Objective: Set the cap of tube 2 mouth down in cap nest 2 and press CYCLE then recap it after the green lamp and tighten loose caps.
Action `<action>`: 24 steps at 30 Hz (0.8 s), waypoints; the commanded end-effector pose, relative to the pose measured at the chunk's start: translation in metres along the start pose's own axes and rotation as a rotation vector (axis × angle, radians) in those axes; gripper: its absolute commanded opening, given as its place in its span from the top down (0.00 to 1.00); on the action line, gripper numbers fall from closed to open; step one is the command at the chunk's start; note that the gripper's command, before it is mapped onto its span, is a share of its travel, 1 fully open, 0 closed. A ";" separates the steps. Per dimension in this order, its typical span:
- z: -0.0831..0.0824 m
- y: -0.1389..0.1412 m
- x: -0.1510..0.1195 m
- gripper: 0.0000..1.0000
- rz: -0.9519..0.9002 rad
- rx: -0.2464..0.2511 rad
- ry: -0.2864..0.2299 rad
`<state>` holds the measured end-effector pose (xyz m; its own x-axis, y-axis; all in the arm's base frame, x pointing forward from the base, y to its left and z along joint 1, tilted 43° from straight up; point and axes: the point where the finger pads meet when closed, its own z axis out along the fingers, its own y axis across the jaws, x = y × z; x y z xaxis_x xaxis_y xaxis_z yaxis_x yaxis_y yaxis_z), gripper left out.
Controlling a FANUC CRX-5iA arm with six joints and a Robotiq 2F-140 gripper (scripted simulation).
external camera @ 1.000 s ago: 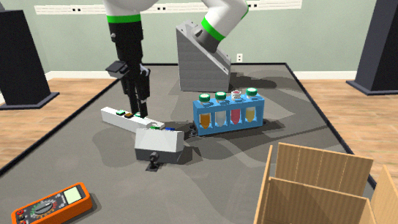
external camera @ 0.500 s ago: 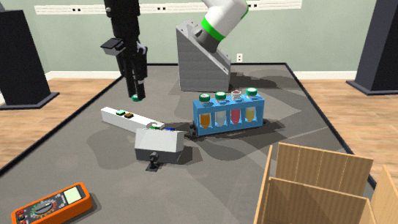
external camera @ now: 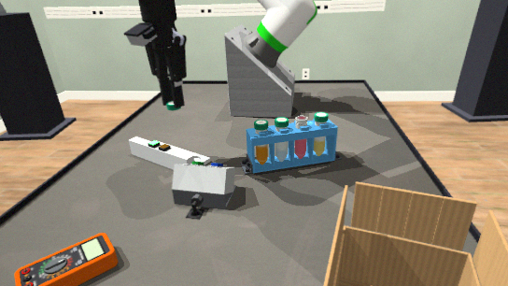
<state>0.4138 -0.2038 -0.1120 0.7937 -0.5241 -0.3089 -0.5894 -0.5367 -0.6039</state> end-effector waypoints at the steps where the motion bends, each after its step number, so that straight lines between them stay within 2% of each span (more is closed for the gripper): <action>1: -0.002 -0.018 -0.010 0.70 0.214 -0.003 0.002; 3: -0.002 -0.032 -0.019 0.70 0.313 -0.003 0.002; 15: -0.001 -0.111 -0.066 0.70 0.313 -0.003 0.002; 17: -0.001 -0.111 -0.066 0.70 0.313 -0.003 0.002; 24: -0.001 -0.161 -0.096 0.70 0.313 -0.003 0.002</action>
<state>0.4297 -0.0840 -0.0014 0.5744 -0.6631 -0.4799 -0.8048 -0.3506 -0.4789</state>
